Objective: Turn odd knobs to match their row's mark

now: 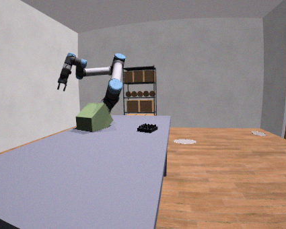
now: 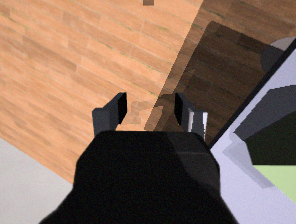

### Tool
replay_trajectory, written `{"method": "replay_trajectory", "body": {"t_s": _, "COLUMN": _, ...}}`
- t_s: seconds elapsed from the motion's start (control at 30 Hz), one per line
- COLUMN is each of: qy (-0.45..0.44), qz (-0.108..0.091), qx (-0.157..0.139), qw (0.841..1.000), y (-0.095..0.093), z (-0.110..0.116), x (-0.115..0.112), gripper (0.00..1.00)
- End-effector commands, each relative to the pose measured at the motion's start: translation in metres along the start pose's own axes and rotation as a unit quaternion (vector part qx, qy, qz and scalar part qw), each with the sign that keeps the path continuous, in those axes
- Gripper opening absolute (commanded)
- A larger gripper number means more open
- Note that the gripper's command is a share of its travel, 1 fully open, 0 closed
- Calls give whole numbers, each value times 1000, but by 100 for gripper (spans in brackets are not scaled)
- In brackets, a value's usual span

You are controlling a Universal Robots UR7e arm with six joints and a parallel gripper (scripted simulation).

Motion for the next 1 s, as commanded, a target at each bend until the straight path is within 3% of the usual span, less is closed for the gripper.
{"method": "replay_trajectory", "body": {"t_s": 0.0, "qy": 0, "qz": -1, "qx": 0, "qw": 1000, "y": 0, "z": 0, "x": 0, "gripper": 100}}
{"method": "replay_trajectory", "body": {"t_s": 0.6, "qy": 43, "qz": -7, "qx": -7, "qw": 999, "y": 8, "z": 19, "x": 2, "gripper": 100}}
{"method": "replay_trajectory", "body": {"t_s": 0.97, "qy": 190, "qz": -25, "qx": -28, "qw": 981, "y": 30, "z": 84, "x": 16, "gripper": 100}}
Point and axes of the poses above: the point where the finger pads meet when closed, its own y axis back along the fingers, its own x axis across the jaws, z = x × y, the point moved 10 cm from there along y, back along the fingers, and after that the axes turned 2 degrees about y, right-handed, at the moved point
